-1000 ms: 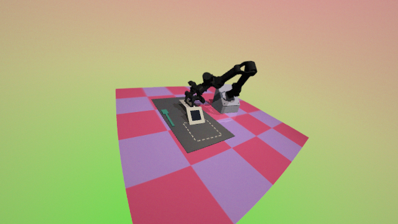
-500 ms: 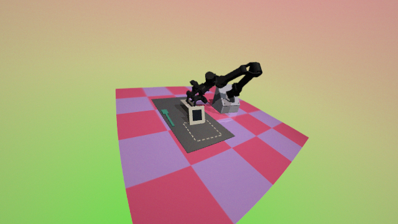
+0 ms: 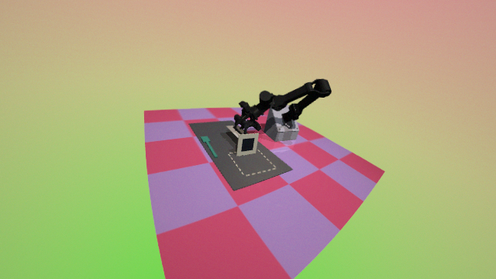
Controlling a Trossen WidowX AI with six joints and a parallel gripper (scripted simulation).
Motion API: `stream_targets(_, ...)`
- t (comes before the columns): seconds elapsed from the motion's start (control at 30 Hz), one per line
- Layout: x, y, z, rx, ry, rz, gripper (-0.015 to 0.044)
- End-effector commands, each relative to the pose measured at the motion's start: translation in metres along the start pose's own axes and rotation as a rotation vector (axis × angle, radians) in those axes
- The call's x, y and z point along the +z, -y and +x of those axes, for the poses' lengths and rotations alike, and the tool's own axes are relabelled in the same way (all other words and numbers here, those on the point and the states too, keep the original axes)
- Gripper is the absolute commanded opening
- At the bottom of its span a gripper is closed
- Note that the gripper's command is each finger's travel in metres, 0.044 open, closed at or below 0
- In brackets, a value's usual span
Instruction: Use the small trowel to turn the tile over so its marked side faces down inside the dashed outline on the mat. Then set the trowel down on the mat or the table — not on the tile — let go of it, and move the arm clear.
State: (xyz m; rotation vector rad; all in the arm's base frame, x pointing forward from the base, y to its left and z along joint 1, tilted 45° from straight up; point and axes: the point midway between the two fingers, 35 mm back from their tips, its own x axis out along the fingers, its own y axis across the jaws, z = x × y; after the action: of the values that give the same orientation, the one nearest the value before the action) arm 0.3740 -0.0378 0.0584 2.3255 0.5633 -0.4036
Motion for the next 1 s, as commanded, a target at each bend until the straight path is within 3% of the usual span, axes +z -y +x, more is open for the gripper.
stream_targets(0.0,-0.01,-0.002,0.0,0.013,0.001,-0.001,0.0)
stream_targets(0.37,-0.017,-0.001,0.001,0.013,0.001,-0.001,0.0)
stream_targets(0.97,0.043,-0.023,-0.019,0.014,0.002,-0.004,0.0)
